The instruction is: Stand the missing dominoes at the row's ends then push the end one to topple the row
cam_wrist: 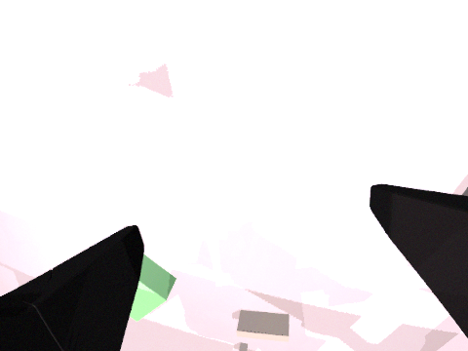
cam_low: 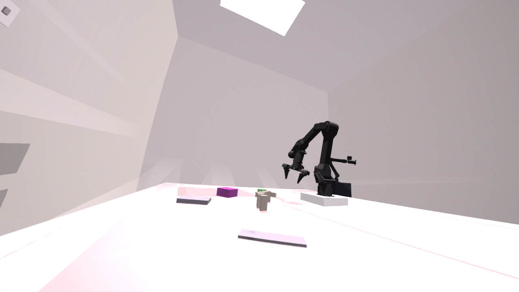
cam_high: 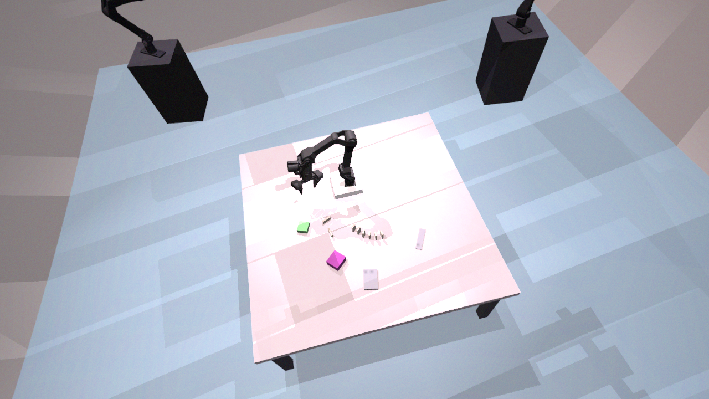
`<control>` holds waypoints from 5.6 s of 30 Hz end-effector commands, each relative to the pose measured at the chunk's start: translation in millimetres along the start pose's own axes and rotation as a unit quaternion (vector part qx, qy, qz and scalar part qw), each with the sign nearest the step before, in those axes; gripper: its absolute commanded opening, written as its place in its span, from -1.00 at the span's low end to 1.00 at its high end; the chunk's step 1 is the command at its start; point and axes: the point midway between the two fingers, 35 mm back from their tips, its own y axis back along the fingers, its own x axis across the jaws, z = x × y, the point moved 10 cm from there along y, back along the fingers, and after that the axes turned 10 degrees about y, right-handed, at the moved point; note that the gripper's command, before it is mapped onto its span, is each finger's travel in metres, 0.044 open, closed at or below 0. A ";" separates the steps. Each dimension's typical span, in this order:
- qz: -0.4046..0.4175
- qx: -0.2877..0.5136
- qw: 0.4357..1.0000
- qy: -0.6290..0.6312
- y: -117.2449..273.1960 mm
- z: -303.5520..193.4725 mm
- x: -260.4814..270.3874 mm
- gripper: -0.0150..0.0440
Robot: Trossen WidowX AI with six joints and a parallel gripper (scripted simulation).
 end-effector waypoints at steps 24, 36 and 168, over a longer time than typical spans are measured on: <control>-0.035 0.108 0.328 0.938 -40.8 -220.1 135.4 1.00; -0.027 0.121 0.127 0.984 -47.6 -270.0 140.8 1.00; 0.247 0.005 0.277 0.929 -64.8 -247.2 241.1 -0.40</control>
